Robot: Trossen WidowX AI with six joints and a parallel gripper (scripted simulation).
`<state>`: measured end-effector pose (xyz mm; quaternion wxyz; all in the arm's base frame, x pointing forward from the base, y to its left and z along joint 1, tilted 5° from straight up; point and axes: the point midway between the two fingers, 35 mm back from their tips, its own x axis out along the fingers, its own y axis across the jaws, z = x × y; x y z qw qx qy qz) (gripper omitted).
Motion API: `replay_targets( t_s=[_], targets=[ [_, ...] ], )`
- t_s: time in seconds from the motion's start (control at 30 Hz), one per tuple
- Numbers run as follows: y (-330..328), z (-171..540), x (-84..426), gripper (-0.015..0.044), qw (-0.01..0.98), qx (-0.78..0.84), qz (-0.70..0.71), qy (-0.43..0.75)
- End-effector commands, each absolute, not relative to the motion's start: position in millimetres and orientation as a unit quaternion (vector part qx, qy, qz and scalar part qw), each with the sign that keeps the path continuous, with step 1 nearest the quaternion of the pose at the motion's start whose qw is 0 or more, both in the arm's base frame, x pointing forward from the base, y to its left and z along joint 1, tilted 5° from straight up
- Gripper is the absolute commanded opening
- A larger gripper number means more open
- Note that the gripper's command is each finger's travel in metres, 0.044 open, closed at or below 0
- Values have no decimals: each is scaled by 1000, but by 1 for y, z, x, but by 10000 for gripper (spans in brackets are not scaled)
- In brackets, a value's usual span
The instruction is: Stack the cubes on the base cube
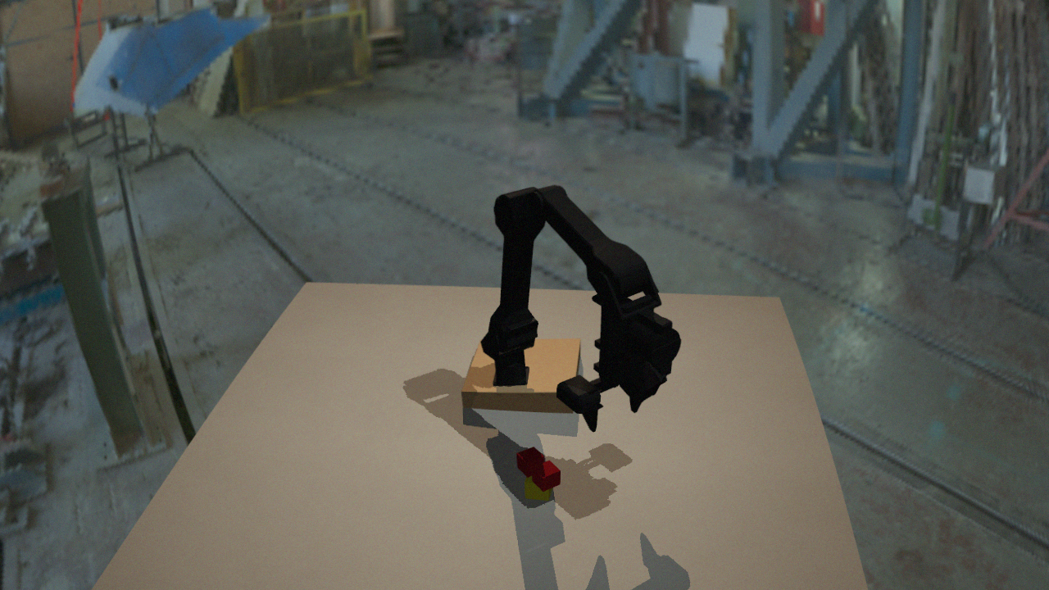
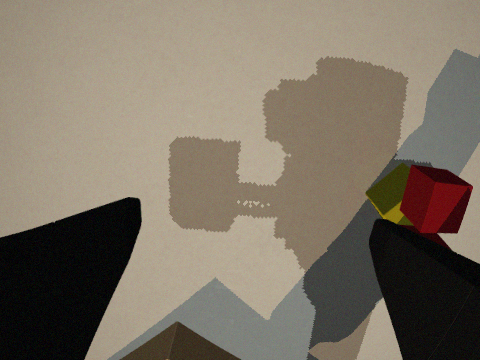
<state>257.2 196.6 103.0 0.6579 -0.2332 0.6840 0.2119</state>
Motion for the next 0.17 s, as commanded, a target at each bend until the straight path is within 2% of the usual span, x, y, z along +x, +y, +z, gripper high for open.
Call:
replay_targets(
  t_s=[0.0, 0.13],
  targets=[
    [197, 103, 257, 400, 658, -232, 211, 685],
    [197, 103, 257, 400, 658, -232, 211, 685]
  ],
)
